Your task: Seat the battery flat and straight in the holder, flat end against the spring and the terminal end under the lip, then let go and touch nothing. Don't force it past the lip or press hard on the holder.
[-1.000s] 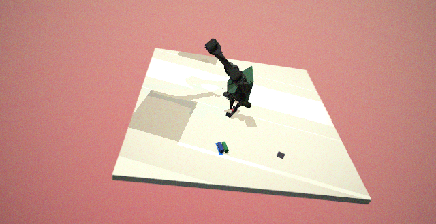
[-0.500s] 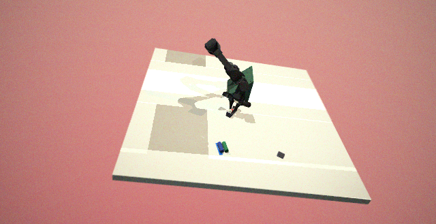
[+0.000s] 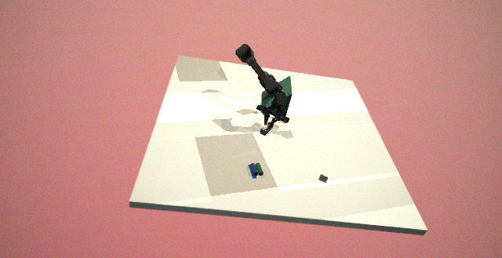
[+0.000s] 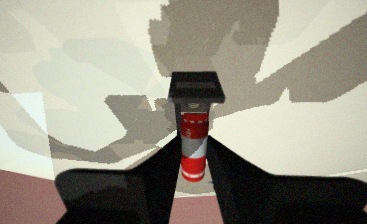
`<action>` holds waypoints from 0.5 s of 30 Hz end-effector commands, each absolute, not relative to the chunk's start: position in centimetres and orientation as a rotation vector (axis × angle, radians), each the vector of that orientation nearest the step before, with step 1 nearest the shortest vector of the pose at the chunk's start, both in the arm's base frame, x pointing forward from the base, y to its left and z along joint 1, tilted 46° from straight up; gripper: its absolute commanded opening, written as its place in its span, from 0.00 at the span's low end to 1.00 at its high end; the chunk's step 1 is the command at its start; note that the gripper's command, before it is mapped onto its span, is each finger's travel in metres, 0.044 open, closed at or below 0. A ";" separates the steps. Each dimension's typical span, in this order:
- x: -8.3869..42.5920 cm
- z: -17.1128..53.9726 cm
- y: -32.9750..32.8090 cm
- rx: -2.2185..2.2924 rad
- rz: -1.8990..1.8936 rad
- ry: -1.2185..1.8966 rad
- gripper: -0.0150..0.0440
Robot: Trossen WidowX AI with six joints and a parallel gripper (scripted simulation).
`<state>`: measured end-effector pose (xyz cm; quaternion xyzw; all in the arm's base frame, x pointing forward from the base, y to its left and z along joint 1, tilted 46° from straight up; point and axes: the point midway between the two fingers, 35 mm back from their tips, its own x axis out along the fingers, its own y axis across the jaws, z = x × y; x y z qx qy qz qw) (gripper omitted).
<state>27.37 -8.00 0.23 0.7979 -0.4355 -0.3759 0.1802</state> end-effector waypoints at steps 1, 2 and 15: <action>26.8 0.0 -7.9 2.252 -1.062 -1.227 0.38; 26.7 0.0 -7.8 2.253 -1.063 -1.226 0.38; 26.1 -0.3 -7.5 2.260 -1.071 -1.220 0.38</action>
